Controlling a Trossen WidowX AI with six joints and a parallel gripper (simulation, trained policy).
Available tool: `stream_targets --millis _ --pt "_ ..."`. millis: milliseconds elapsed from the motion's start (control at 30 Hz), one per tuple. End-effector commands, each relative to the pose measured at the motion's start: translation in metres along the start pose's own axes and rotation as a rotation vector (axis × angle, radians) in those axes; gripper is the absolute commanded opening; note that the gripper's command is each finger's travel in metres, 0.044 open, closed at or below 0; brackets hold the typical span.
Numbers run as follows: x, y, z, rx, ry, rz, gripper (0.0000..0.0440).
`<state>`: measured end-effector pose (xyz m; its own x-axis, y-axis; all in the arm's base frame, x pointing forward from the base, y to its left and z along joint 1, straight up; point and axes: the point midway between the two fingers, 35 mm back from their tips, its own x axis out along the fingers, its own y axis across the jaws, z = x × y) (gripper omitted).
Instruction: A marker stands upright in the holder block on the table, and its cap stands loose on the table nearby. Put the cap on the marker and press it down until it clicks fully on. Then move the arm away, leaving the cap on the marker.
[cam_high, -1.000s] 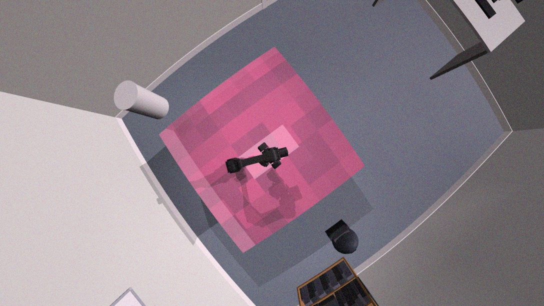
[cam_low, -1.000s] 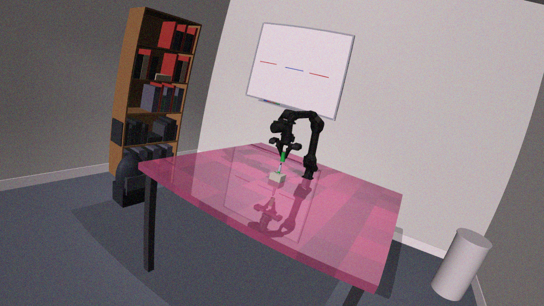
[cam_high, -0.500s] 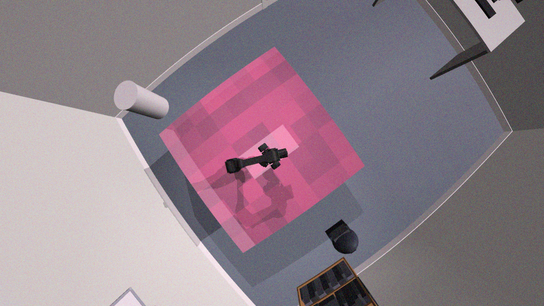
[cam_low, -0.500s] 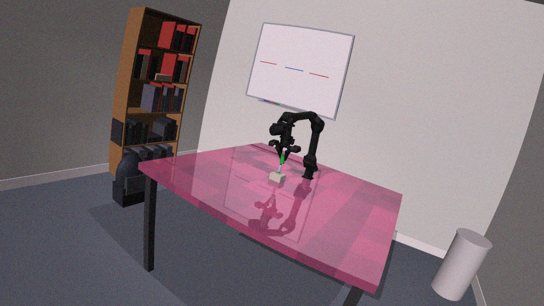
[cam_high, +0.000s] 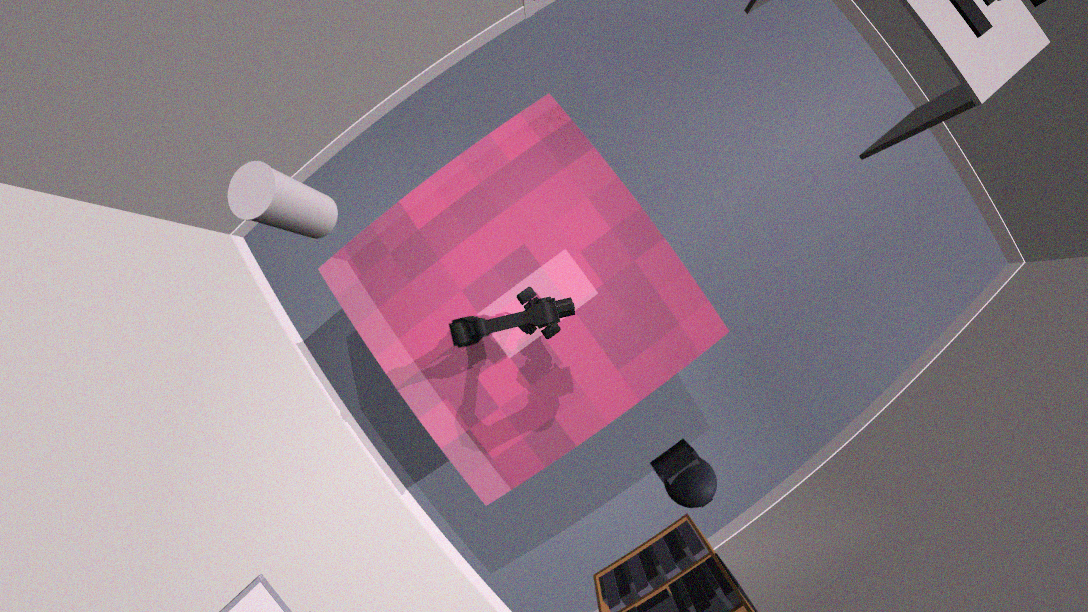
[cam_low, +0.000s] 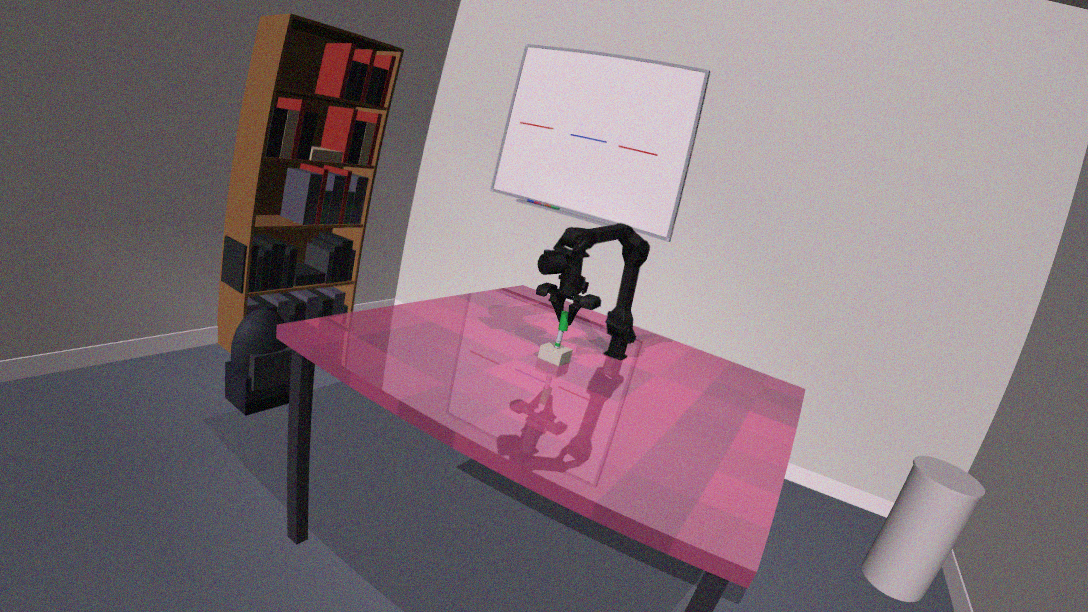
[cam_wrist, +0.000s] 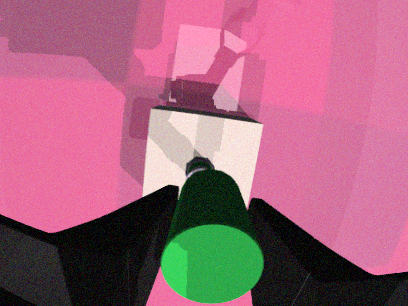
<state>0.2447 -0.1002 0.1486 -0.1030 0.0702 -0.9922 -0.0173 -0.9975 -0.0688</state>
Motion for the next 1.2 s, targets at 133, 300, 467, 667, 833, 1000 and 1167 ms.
stream_targets --millis 133,300,467,667,833,1000,1167 --pt "0.024 0.002 -0.005 0.003 -0.021 -0.015 0.0" --pt "0.032 0.003 -0.007 0.0 -0.021 -0.014 0.0" --pt "0.042 0.003 -0.009 -0.009 -0.021 -0.015 0.0" --pt "0.049 0.002 -0.01 -0.027 -0.016 -0.002 0.0054" --pt "0.054 0.001 -0.008 -0.036 -0.023 0.003 0.0138" --pt "0.057 -0.004 0.004 -0.031 -0.058 -0.016 0.0192" --pt "0.054 -0.005 0.011 -0.031 -0.056 -0.011 0.032"
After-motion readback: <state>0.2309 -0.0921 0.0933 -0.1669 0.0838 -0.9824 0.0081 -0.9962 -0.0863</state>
